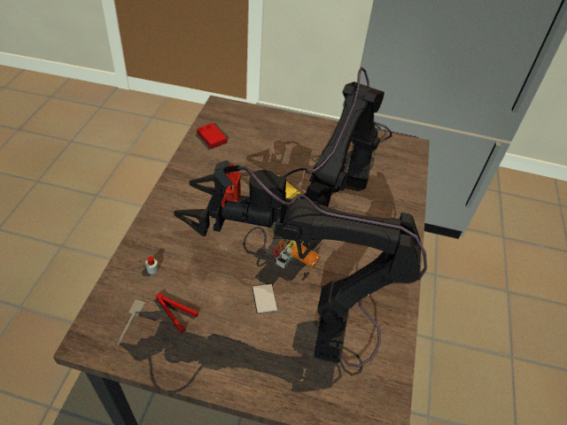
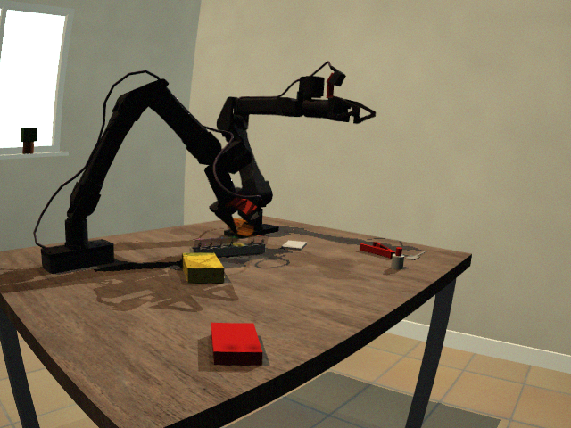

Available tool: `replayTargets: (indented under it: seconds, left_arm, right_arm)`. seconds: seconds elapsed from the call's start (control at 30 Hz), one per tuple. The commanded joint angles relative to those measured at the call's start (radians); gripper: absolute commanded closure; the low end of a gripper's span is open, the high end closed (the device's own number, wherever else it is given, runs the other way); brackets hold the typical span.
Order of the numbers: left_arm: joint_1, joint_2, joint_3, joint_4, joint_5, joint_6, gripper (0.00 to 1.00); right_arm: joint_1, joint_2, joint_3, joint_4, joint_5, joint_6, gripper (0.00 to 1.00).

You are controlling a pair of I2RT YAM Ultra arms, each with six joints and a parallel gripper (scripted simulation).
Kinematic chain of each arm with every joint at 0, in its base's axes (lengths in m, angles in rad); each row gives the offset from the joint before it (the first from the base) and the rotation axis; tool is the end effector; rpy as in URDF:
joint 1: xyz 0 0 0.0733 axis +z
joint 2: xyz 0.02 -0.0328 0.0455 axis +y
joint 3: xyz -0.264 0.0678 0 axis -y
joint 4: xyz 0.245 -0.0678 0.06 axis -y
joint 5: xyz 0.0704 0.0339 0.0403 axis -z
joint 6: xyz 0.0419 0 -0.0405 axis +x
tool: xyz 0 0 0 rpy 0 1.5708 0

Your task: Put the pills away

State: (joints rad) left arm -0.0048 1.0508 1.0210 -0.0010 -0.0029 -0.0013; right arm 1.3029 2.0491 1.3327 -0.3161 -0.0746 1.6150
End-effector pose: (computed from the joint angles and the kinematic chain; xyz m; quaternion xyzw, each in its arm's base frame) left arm 0.2477 0.0000 0.3969 0.0002 0.7179 -0.0011 0.6961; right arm 0.1079 0.4091 0.1411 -0.1399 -0.9532 -0.2681 0.0061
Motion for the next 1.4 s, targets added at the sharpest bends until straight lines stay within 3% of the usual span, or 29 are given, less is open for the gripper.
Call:
replayTargets:
  seconds: [0.0,0.83,1.0,1.37]
  left_arm:
    - [0.005,-0.007,0.029,0.005,0.003,0.001,0.0]
    - [0.005,-0.007,0.029,0.005,0.003,0.001,0.0]
    - [0.005,-0.007,0.029,0.005,0.003,0.001,0.0]
    - [0.005,-0.007,0.029,0.005,0.003,0.001,0.0]
  right_arm:
    - [-0.051,-0.047,-0.031,0.036,-0.099,0.003,0.64]
    - [-0.066,-0.051,-0.043,0.049,-0.134,0.006,0.64]
    - [-0.111,-0.034,-0.057,0.062,-0.241,0.032,0.64]
    - [-0.109,-0.033,-0.058,0.068,-0.25,0.029,0.64]
